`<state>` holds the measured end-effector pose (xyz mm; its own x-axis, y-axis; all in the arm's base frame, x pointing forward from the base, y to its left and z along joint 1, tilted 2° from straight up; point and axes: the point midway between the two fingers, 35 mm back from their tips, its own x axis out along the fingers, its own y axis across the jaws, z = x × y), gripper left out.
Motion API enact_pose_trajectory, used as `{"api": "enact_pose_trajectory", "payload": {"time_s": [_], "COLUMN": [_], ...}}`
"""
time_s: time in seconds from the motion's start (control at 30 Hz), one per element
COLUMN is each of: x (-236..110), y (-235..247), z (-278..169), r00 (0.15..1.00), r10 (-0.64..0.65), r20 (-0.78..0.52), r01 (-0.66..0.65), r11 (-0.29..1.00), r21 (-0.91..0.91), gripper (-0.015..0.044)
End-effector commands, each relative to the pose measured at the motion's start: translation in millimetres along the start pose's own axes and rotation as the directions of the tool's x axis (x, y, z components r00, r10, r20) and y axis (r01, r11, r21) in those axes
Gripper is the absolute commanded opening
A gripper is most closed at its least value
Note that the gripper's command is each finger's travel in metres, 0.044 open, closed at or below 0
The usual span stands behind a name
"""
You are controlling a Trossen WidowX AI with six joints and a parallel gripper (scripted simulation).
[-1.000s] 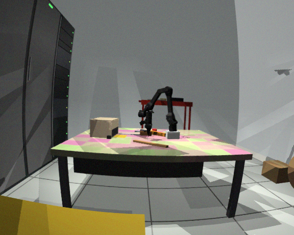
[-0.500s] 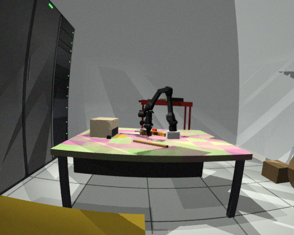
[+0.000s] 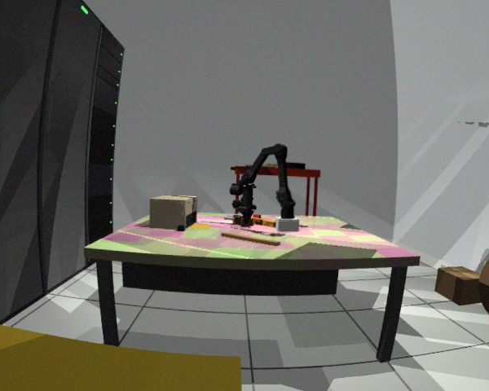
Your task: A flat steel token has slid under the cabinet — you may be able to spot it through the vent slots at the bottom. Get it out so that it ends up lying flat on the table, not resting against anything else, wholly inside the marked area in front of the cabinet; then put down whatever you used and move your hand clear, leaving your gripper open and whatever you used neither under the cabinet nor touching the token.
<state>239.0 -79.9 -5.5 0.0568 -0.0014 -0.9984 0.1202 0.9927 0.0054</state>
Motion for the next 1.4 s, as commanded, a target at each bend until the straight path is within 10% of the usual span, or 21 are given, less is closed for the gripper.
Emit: {"api": "enact_pose_trajectory", "payload": {"time_s": [0.0, 1.37], "x": [-0.4, -0.5], "y": [-0.3, 2.5], "z": [0.4, 0.9], "r00": [1.000, 1.000], "r10": [-0.001, -0.001], "r20": [0.002, 0.002], "r01": [0.001, 0.000], "r11": [0.999, 0.940], "r21": [0.042, 0.342], "gripper": [0.0000, 0.0000]}}
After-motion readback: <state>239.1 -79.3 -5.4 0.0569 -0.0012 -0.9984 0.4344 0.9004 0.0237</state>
